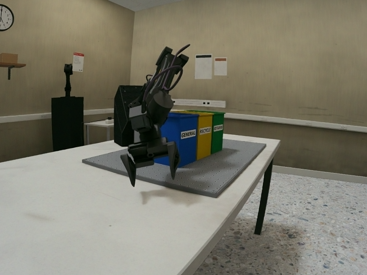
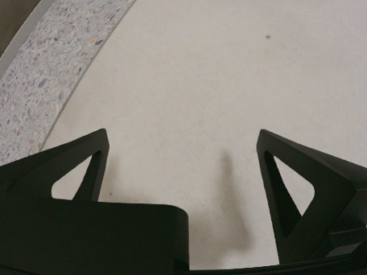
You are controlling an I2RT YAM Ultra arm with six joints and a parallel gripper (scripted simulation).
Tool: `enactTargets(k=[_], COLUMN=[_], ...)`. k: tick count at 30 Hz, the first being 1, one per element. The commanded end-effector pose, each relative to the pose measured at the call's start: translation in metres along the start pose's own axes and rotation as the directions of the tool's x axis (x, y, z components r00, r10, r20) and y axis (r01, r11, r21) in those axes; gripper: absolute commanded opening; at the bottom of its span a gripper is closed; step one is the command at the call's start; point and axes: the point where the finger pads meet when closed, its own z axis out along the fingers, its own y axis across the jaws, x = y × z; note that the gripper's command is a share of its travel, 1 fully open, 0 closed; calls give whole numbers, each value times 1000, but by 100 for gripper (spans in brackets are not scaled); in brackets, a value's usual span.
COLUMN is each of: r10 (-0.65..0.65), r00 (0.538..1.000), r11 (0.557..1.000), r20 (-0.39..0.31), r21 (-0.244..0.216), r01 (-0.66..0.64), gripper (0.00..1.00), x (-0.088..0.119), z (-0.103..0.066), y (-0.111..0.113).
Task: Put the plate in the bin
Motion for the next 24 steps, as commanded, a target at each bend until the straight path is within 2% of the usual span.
enactTargets(k=[1,17,18,19,20,21,22,24], r10=[-35,-34,-20,-17,-11,-14,-8,-13], r00=[994,994,995,996,997,996,997,996], r11=[999,999,997,994,992,990,988,990], r20=[101,101,95,91,72,88,77,89], r21=[-16,-16,-71,-104,-123,-136,-152,-138], r01=[37,36,27,27,20,26,20,25], gripper=[100,100,100,100,100,100,100,100], x=[-50,-50,-50,-49,-39,-48,-40,-42], z=[-9,-9,-9,-9,-6,-10,-9,-9], y=[17,17,26,31,27,41,55,62])
